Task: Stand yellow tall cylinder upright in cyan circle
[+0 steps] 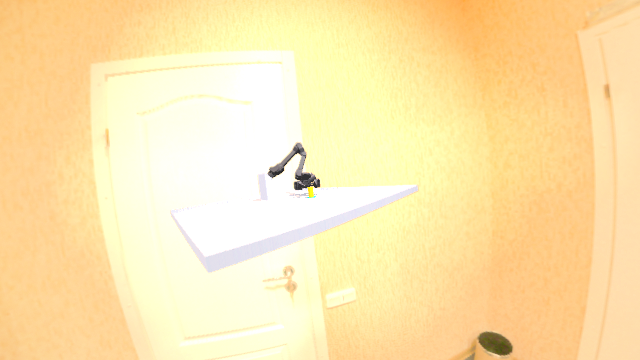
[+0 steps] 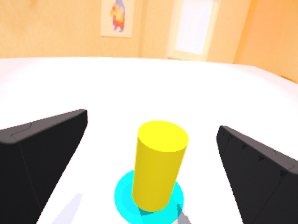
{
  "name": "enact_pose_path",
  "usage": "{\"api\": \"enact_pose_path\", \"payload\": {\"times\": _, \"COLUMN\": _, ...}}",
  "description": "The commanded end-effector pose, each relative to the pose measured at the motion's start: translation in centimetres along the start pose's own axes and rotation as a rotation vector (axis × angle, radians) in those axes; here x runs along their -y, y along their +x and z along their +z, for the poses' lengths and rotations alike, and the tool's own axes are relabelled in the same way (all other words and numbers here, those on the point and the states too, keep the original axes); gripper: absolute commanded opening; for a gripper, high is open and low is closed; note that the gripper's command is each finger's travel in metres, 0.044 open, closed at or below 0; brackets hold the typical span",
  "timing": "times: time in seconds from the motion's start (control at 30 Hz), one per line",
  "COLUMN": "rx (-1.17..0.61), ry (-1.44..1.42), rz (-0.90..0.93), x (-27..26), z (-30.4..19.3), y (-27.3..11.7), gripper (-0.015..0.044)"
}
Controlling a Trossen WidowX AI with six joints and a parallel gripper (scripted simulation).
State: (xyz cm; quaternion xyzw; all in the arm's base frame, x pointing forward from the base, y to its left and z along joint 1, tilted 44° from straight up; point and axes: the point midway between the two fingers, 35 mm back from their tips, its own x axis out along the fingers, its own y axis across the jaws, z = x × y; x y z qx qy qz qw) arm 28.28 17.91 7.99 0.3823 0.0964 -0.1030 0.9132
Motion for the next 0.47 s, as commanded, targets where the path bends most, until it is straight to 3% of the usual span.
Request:
{"api": "enact_pose_path", "payload": {"times": 0.0, "rx": 0.0, "ry": -0.005, "rz": -0.004, "x": 0.1, "z": 1.9, "y": 0.0, "gripper": 0.04}}
{"api": "enact_pose_path", "payload": {"times": 0.43, "rx": 0.012, "ry": 0.002, "rz": 0.003, "x": 0.5, "z": 7.1, "y": -0.4, "gripper": 0.04}}
